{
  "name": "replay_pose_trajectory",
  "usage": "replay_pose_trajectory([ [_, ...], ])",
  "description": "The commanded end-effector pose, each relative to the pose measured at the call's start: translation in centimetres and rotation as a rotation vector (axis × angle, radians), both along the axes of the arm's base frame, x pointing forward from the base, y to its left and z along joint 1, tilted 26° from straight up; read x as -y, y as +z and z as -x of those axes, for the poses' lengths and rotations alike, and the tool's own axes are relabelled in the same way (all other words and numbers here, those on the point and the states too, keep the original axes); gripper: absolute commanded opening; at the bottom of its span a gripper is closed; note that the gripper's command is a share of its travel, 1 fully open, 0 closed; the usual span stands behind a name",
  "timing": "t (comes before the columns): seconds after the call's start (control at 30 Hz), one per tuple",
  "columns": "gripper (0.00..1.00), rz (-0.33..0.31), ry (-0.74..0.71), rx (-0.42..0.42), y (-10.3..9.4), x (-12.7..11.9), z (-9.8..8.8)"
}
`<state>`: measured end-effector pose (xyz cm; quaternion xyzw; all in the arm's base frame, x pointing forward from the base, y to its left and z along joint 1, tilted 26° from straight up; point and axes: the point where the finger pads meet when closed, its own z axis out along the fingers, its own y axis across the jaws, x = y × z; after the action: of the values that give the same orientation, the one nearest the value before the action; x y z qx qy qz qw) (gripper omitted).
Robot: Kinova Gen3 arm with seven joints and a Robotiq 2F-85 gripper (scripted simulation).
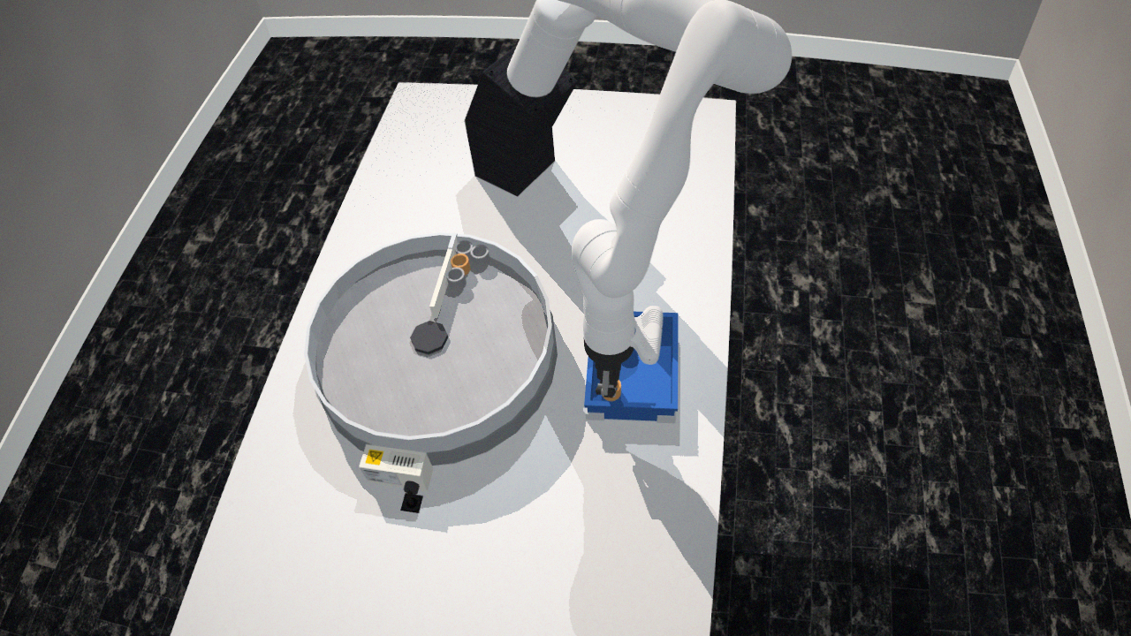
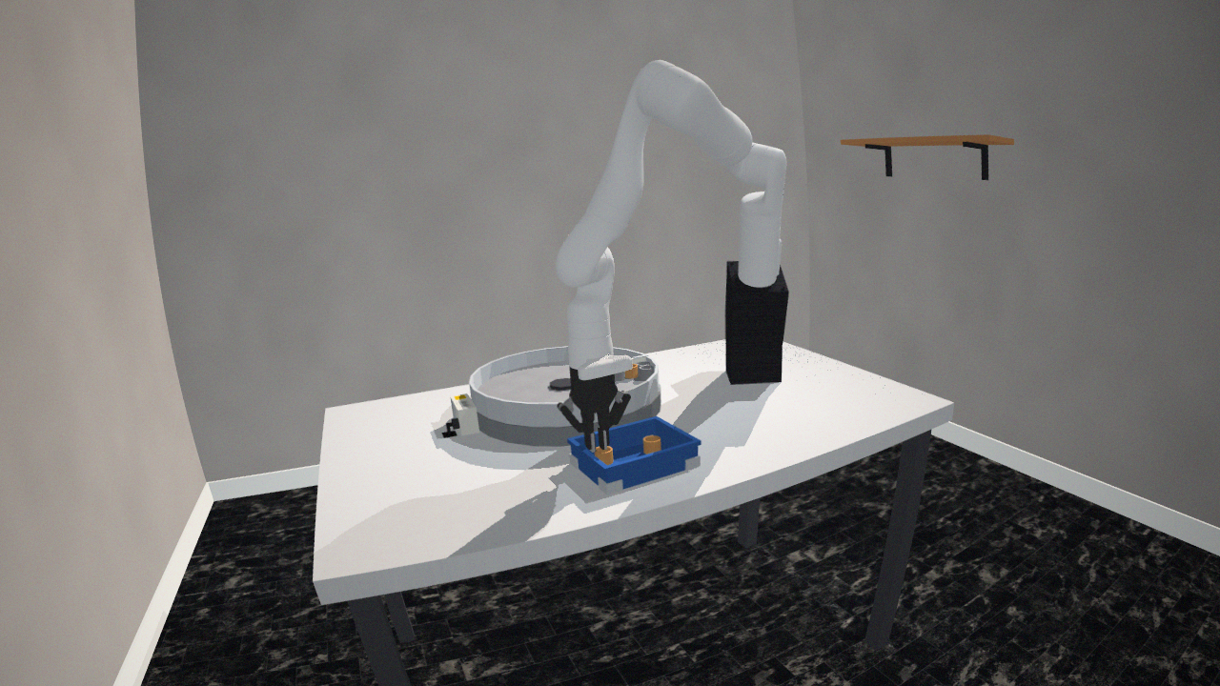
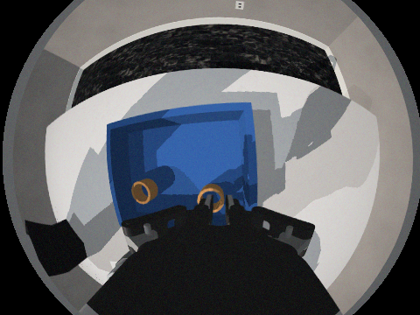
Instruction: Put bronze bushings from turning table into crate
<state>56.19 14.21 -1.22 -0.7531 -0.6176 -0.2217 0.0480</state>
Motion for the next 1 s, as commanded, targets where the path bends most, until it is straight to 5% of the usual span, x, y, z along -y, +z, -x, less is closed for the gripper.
replay_pose_trajectory([
  [0.0, 0.16, -0.001, -0.001, 0.004, 0.3, 0.0, -0.1],
  [0.9, 0.16, -0.001, -0.001, 0.004, 0.7, 0.2, 0.0],
  [0.97, 0.16, -0.001, -0.001, 0.004, 2.6, 1.0, 0.6],
])
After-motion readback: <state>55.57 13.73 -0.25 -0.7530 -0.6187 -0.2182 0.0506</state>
